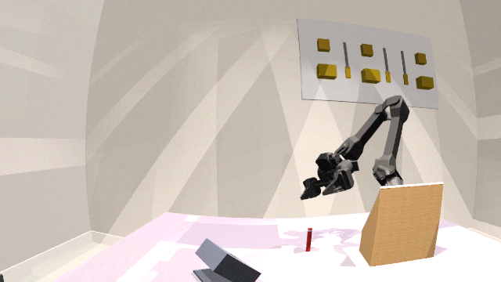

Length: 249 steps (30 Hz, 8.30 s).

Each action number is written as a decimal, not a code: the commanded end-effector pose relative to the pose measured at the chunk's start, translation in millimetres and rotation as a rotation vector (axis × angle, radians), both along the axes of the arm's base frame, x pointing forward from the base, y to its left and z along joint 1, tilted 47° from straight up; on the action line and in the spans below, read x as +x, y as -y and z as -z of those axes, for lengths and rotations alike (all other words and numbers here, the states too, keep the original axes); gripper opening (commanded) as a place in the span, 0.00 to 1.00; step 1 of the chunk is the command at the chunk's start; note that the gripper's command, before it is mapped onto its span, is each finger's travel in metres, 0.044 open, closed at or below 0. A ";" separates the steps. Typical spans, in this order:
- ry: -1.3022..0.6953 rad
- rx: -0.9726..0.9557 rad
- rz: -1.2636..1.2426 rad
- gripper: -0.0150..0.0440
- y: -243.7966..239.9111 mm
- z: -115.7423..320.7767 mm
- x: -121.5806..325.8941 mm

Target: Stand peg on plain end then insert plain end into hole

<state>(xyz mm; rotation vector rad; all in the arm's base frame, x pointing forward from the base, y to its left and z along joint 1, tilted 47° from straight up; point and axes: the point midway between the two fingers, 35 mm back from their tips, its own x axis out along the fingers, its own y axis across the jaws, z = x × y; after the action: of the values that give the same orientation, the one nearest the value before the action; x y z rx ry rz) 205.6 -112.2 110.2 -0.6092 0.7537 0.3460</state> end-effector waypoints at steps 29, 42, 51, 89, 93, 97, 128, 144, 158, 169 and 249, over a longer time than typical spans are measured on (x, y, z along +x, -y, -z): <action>-0.728 -0.458 0.453 1.00 33.8 42.6 -5.3; -0.734 -0.761 0.569 1.00 39.1 25.1 11.2; -0.735 -0.762 0.568 1.00 42.4 28.3 10.8; -0.738 -0.763 0.562 1.00 87.7 71.8 4.9; -0.738 -0.765 0.563 1.00 92.4 75.9 3.5; -0.738 -0.767 0.563 1.00 97.2 79.9 1.9; -0.736 -0.763 0.568 0.25 88.1 71.1 5.7; -0.738 -0.761 0.562 0.25 42.1 34.4 15.0; -0.677 -0.724 0.563 0.25 28.2 41.4 29.5; -0.601 -0.669 0.560 0.25 17.3 55.4 48.0; -0.196 -0.306 0.455 0.25 -64.5 126.6 150.3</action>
<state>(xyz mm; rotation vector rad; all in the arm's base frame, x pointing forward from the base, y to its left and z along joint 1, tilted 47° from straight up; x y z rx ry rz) 352.6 -47.6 -14.1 -0.6735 1.1239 -0.1418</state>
